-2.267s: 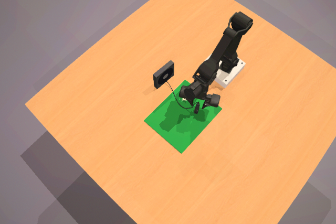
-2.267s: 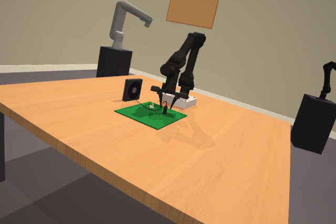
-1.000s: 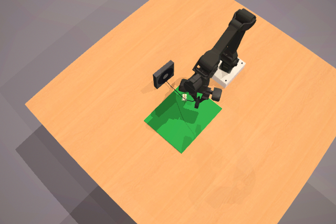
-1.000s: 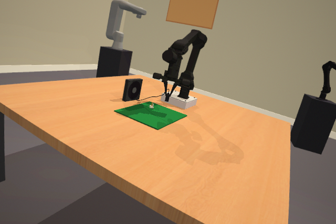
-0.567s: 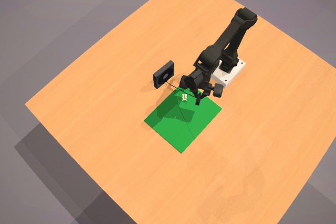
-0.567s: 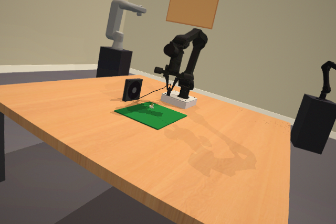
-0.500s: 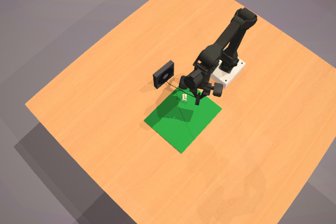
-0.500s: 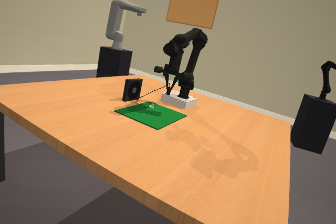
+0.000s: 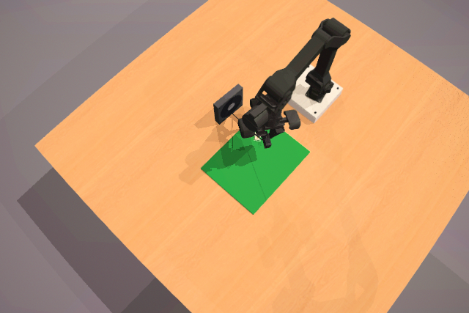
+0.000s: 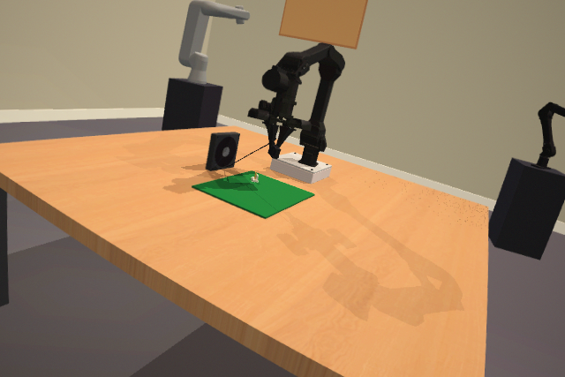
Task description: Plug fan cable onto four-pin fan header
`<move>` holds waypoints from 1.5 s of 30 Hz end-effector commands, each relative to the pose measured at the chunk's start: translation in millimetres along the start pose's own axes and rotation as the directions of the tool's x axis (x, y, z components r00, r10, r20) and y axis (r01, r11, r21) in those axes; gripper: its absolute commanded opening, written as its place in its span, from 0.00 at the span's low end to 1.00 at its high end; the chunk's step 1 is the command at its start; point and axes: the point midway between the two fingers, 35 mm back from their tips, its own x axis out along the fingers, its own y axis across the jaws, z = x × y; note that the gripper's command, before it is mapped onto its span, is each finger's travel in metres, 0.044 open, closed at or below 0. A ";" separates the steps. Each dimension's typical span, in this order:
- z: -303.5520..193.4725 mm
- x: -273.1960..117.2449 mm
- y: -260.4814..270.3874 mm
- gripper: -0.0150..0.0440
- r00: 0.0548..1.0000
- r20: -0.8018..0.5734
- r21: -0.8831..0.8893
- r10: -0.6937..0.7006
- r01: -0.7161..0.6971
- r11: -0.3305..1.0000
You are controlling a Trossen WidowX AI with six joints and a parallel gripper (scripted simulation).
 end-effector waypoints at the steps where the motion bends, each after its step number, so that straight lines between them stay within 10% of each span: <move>1: -6.5 -0.3 11.6 0.25 1.000 0.006 -0.159 -0.012 0.013 0.987; 25: -7.7 11.9 72.2 0.25 0.991 0.111 -0.825 -0.078 0.136 0.549; 45: -4.0 28.8 75.8 0.25 0.972 0.235 -0.841 -0.004 0.206 0.500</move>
